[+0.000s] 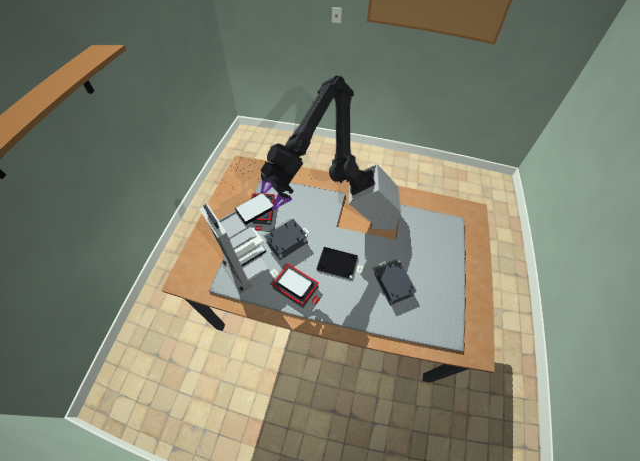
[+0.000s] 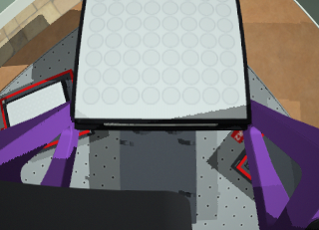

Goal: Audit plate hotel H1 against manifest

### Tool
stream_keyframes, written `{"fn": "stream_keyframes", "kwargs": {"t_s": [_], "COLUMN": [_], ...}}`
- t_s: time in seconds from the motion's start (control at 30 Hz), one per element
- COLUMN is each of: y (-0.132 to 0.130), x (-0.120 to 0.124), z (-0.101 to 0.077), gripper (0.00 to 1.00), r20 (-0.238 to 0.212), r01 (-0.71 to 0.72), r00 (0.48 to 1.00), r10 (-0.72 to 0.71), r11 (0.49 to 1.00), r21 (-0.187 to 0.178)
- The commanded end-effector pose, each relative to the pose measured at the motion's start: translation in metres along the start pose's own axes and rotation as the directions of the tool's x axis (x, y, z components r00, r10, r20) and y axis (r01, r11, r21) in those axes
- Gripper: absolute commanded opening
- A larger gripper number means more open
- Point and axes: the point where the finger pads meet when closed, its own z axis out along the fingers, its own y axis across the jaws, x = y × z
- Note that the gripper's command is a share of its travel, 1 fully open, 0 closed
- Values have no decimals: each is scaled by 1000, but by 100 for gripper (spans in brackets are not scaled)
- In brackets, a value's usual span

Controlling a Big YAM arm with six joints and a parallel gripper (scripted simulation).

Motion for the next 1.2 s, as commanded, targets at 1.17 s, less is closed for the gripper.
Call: {"fn": "stream_keyframes", "kwargs": {"t_s": [1.17], "y": [3], "x": [34], "z": [-35], "gripper": [86], "r20": [4], "r01": [-12], "r00": [1000], "r10": [12], "r11": [1000], "r21": [-14]}}
